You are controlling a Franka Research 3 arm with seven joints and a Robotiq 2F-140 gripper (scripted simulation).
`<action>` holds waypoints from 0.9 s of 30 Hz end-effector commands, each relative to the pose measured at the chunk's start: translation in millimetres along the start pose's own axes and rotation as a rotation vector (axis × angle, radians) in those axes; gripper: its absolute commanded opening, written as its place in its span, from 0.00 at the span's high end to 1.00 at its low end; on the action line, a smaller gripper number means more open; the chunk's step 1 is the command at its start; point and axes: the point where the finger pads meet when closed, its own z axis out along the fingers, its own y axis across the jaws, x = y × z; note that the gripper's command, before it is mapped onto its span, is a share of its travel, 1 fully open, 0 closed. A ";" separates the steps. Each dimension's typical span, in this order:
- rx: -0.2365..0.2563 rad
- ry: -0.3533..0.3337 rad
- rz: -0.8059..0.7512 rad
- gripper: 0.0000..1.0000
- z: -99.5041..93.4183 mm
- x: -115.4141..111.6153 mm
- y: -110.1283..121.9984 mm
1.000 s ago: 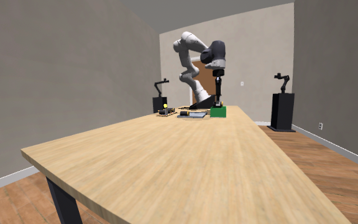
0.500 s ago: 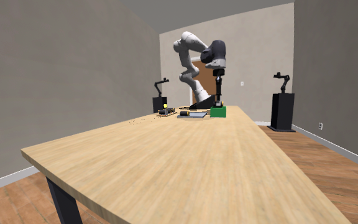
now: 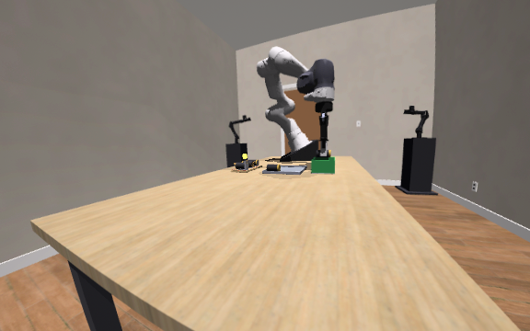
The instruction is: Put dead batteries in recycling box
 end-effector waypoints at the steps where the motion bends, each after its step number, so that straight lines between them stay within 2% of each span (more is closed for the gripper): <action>1: 0.000 -0.003 -0.004 0.84 -1.0 -1.1 -0.7; 27: 0.000 -0.003 -0.004 0.84 -1.0 -0.5 1.3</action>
